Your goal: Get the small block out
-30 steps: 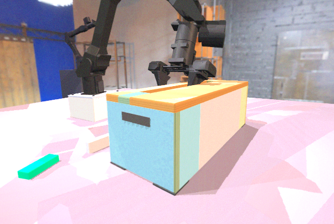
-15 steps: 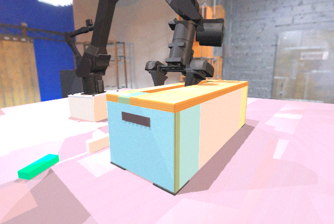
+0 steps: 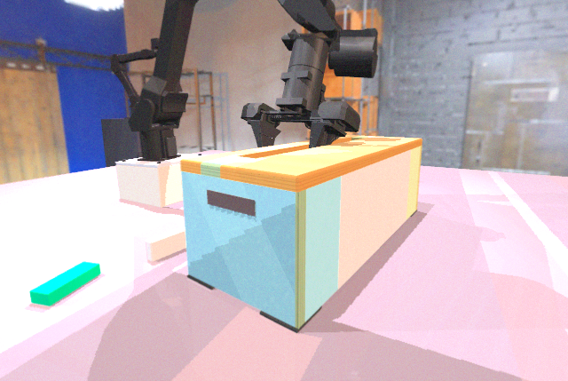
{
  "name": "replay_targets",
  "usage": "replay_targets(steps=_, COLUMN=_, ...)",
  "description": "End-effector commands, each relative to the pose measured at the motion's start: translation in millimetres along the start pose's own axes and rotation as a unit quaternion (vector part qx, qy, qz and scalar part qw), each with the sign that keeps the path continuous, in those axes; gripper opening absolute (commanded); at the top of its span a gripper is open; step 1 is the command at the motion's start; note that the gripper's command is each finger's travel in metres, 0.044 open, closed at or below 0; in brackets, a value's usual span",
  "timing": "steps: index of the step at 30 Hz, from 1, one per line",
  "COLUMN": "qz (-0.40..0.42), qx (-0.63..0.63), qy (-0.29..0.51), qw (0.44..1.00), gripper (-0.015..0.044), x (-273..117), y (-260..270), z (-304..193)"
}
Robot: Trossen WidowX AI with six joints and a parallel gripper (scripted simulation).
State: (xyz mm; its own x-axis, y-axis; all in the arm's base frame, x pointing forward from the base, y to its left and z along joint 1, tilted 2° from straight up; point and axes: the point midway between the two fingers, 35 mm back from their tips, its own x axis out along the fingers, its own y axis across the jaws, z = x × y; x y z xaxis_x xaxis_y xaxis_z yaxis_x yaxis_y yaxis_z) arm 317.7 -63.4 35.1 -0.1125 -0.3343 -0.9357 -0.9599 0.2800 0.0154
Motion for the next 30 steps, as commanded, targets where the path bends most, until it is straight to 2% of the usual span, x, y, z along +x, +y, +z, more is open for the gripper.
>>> replay_targets(steps=1, qz=-0.004, qx=0.004, qy=0.002, qw=1.0, gripper=0.04, x=-1.2, y=-4.0, z=3.6)
replay_targets(steps=30, qz=-0.004, qx=0.004, qy=0.003, qw=1.0, gripper=0.04, x=4.8, y=-4.5, z=-13.4)
